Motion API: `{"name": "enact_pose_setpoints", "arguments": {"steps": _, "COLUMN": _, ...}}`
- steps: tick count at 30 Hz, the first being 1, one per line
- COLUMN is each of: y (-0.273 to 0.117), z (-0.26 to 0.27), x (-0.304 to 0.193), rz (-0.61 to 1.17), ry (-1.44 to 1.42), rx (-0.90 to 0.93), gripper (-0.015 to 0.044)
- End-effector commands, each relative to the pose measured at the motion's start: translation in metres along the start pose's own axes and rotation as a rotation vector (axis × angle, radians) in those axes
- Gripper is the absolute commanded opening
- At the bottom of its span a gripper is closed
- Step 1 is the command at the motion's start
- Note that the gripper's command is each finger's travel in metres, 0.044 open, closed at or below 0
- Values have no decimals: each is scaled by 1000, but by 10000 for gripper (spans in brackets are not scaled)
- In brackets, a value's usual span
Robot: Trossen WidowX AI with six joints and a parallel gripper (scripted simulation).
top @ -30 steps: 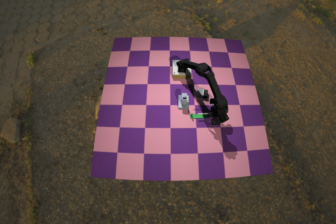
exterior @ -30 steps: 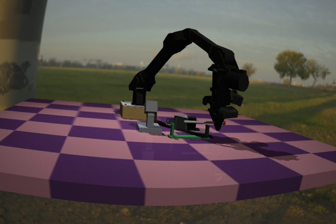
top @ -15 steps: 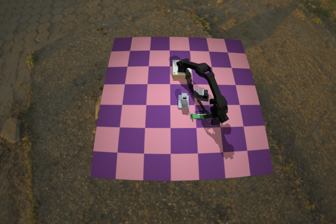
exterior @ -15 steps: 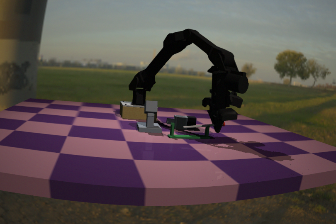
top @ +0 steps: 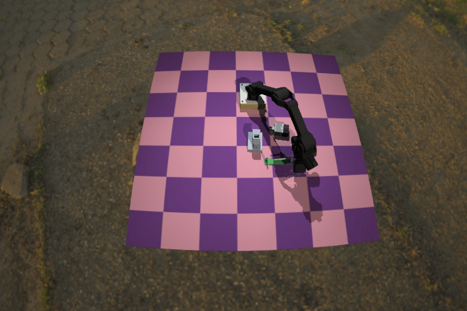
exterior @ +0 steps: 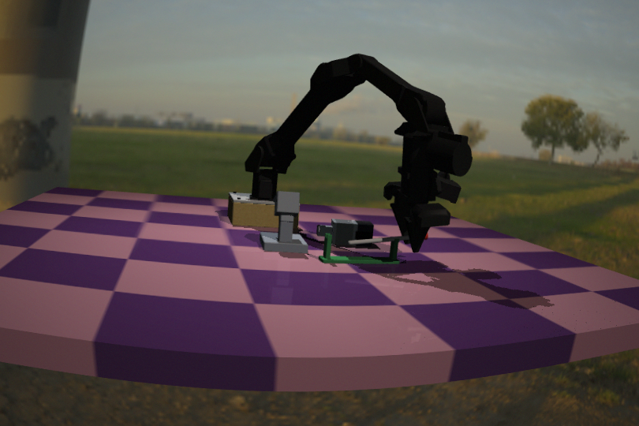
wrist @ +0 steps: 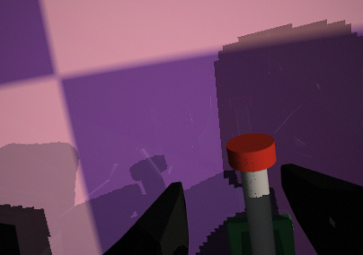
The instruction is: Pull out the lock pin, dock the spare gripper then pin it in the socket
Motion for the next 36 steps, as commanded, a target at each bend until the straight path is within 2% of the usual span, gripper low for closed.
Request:
{"name": "enact_pose_setpoints", "arguments": {"steps": 1, "y": -11, "z": 2, "x": 1, "rz": -1, "ry": -1, "rx": -3, "gripper": 200}}
{"name": "enact_pose_setpoints", "arguments": {"steps": 33, "y": -65, "z": 20, "x": 2, "rz": 38, "ry": 14, "rx": 77, "gripper": 200}}
{"name": "enact_pose_setpoints", "arguments": {"steps": 36, "y": -56, "z": 19, "x": 1, "rz": 40, "ry": 15, "rx": 80, "gripper": 279}}
Point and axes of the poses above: the point midway between the two fingers, 35 mm back from their tips, its own y axis out along the fingers, its own z axis across the jaws, x = y × z, the point moved 9 cm from there along -y, back along the fingers, and after that the axes turned 1 degree about y, right-handed, at the moved point
